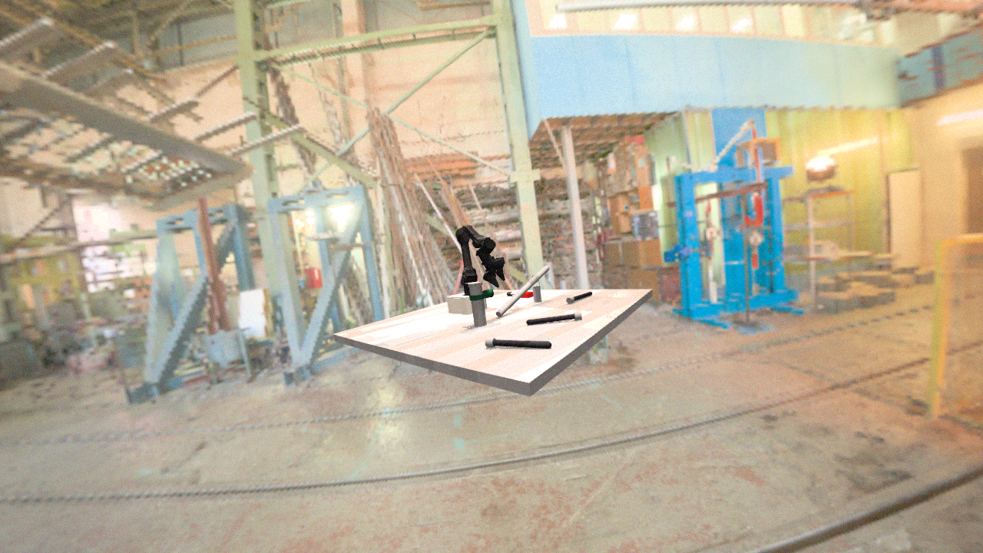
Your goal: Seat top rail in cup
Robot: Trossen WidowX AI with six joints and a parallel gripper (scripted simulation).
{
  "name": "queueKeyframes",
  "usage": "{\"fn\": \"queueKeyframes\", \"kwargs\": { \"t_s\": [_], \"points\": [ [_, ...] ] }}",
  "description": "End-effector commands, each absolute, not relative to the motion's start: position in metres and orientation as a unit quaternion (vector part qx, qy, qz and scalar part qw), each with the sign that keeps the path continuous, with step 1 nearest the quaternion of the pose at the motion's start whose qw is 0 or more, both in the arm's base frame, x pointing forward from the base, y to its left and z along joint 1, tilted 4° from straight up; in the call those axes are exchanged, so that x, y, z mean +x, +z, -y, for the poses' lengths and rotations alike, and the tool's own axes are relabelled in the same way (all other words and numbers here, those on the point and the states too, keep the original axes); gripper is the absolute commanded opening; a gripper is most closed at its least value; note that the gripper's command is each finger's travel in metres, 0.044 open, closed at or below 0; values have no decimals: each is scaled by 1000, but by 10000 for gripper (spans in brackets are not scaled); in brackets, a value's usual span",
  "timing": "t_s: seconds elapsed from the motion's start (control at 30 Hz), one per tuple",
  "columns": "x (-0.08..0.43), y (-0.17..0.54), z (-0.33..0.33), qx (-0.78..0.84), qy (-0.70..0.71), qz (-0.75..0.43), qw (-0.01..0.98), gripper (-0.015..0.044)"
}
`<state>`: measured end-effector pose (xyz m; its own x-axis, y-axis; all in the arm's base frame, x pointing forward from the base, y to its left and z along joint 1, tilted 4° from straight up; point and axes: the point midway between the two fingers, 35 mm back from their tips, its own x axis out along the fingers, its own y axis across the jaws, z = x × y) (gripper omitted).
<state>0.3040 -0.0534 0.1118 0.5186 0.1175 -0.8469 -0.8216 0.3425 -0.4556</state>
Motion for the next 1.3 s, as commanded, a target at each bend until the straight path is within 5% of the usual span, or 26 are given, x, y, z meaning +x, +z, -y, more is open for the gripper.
{"fn": "queueKeyframes", "kwargs": {
  "t_s": [0.0,0.33,0.9,1.27],
  "points": [
    [297,140,24,-325,243,-426,809,440],
    [269,186,-24,-12,78,-481,873,440],
    [270,184,-26,13,65,-489,870,440],
    [288,135,-44,343,-203,-577,713,440]
  ]
}}
